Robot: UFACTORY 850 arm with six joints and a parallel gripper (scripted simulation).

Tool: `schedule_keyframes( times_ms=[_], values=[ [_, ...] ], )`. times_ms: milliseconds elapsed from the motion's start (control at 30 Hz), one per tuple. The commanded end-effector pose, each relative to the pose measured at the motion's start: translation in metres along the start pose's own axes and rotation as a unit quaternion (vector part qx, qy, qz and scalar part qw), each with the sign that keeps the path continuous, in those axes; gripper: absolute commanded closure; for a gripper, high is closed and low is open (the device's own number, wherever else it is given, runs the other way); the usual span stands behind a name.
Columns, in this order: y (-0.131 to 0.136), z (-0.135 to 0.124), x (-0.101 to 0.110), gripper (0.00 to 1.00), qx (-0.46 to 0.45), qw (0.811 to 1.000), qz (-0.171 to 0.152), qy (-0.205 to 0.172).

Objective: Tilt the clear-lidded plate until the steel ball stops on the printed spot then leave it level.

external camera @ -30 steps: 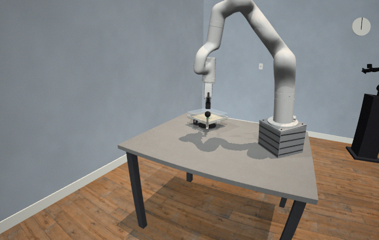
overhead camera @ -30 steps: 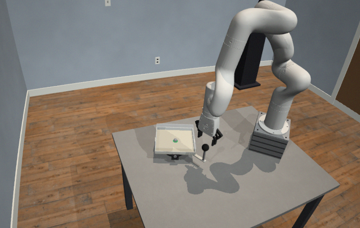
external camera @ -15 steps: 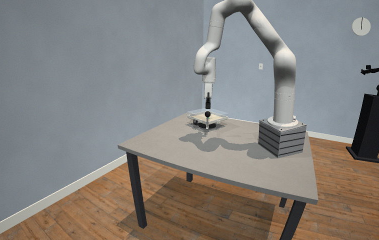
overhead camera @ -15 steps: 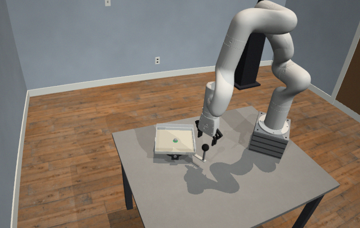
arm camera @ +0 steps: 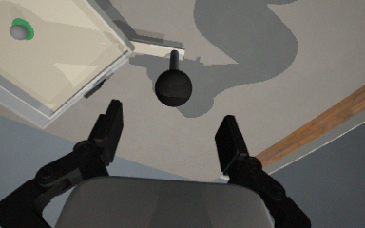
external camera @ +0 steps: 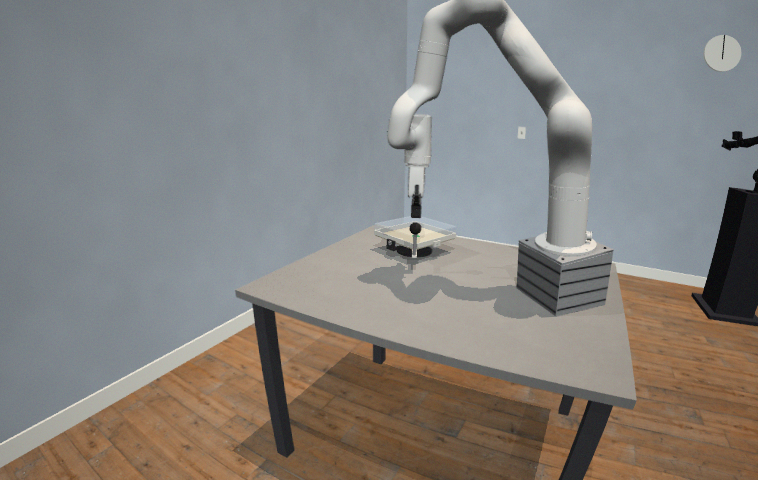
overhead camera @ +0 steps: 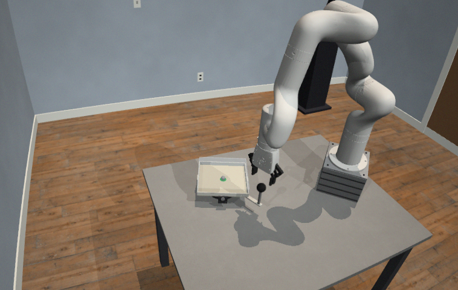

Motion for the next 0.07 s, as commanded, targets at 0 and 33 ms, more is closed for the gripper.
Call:
schedule_keyframes(
  times_ms=[0, 33],
  values=[
    [-0.0002, -0.0007, 0.0006, 0.0, 0.0, 1.0, 0.0, -0.001],
    [-0.0002, -0.0007, 0.0006, 0.0, 0.0, 1.0, 0.0, -0.001]
  ],
)
Point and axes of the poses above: the point where the finger pads meet when closed, its own x axis back along the fingers, its own y axis across the jaws, z = x × y, the point moved 7 cm from there along x, back along the fingers, and after that the axes turned 15 degrees about -x, right-handed, at the moved point
